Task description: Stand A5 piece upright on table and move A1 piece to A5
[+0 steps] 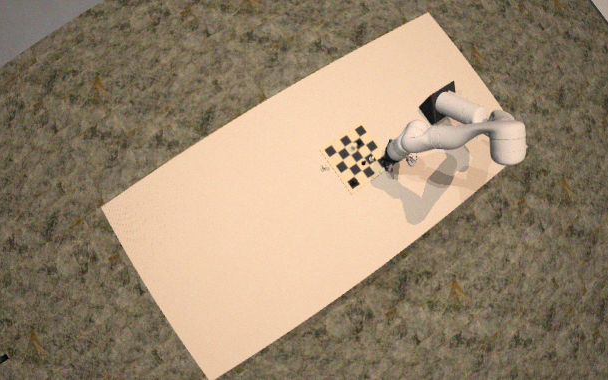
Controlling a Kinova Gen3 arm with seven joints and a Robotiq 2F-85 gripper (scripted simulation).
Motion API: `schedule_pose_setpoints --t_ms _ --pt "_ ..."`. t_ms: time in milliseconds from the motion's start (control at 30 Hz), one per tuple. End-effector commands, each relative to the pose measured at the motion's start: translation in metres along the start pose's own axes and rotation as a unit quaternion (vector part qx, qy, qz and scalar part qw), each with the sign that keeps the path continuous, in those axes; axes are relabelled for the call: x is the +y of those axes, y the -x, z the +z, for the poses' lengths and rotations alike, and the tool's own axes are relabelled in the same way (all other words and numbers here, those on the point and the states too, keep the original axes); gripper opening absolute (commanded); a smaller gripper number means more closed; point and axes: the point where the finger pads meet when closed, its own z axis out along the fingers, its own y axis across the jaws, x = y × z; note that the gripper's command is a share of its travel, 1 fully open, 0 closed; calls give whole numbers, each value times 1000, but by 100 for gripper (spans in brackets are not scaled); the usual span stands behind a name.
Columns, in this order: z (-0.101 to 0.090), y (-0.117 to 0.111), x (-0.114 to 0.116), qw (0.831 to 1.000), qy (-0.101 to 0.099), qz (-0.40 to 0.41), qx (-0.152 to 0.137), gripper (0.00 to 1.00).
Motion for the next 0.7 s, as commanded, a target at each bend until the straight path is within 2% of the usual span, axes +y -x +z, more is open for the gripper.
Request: schedule_pose_setpoints --t_ms 0,100,133,200,233,300,333,400,433,667 --pt "-1 0 0 1000 0 0 -1 7" --pt "-1 0 0 1000 0 0 -1 7" --pt "-1 0 0 1000 0 0 -1 15" --pt "-1 0 0 1000 0 0 -1 15" --pt "-1 0 0 1000 0 0 -1 22" --pt "-1 0 0 1000 0 0 -1 22" --pt "-1 0 0 1000 0 0 -1 29" --pt "-1 0 0 1000 0 0 -1 29" --pt "-1 0 0 1000 0 0 -1 37" --pt "-1 0 0 1000 0 0 -1 37"
